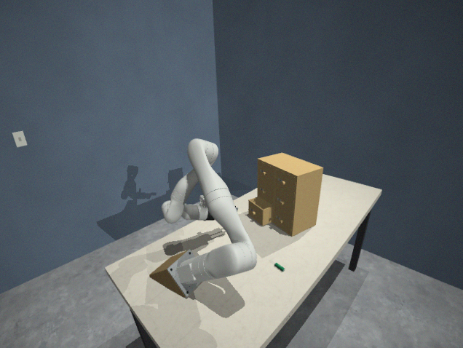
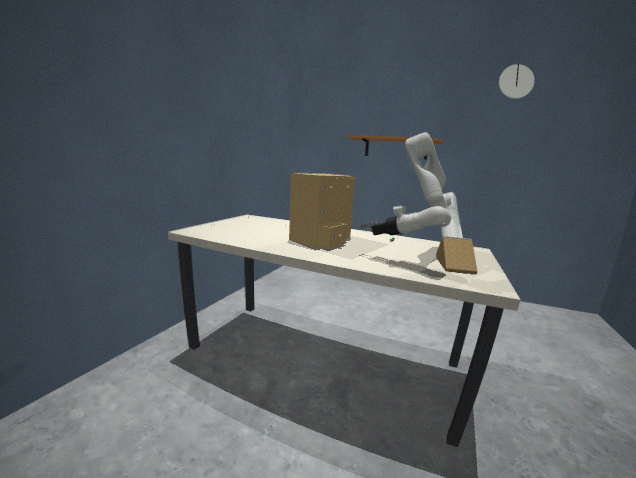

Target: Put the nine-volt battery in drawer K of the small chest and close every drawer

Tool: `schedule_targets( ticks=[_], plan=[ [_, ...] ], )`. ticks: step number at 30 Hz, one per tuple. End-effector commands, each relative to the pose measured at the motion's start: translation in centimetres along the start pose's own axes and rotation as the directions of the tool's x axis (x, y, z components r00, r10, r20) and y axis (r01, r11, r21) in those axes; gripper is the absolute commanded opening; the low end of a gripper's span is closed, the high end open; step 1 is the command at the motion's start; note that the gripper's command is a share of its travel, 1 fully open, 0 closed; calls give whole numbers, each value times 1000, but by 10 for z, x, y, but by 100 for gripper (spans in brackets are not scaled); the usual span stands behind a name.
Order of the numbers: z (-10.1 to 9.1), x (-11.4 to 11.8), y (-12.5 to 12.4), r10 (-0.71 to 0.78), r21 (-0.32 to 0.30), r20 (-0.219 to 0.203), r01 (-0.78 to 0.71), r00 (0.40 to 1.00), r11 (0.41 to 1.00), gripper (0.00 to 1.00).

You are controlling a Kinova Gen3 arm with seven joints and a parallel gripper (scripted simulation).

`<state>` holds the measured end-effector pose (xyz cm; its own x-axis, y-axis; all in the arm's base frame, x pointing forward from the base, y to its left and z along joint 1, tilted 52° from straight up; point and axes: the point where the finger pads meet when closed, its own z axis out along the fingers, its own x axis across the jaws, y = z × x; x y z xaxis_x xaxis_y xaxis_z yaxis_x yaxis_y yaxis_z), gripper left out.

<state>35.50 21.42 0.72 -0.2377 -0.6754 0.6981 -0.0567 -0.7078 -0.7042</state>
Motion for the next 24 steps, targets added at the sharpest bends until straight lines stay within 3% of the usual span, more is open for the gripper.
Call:
schedule_targets(
  ticks=[1,24],
  plan=[
    [0,0,-1,1,1,1,-1,1000,1000,0],
    [9,0,4,1,1,1,-1,1000,1000,0]
  ],
)
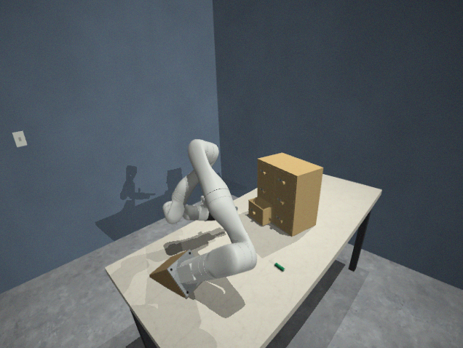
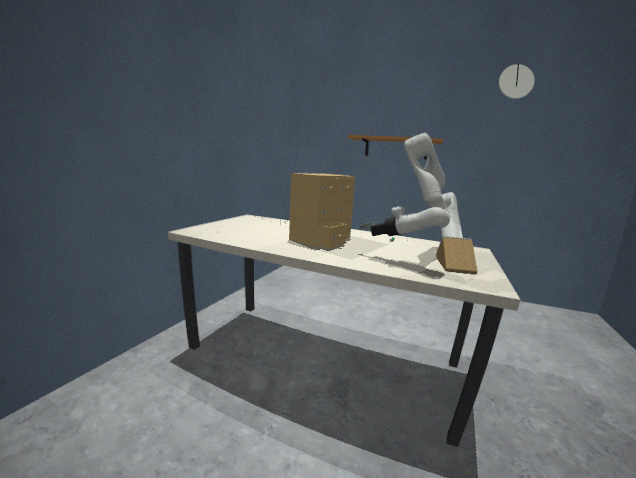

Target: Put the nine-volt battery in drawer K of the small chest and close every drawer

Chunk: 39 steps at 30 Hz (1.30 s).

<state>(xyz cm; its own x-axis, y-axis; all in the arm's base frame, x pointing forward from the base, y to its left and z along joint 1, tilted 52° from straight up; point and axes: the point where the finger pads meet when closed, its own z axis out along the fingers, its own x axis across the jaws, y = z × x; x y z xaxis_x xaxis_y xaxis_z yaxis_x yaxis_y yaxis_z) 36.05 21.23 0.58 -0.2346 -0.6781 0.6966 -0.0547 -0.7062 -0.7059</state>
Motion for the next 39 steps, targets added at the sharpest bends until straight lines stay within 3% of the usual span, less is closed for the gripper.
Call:
schedule_targets(
  ticks=[1,13,21,39],
  plan=[
    [6,1,3,-1,-1,-3,1,1000,1000,0],
    [54,1,27,-1,-1,-3,1,1000,1000,0],
    [72,1,36,-1,-1,-3,1,1000,1000,0],
    [79,1,39,-1,-1,-3,1,1000,1000,0]
  ],
)
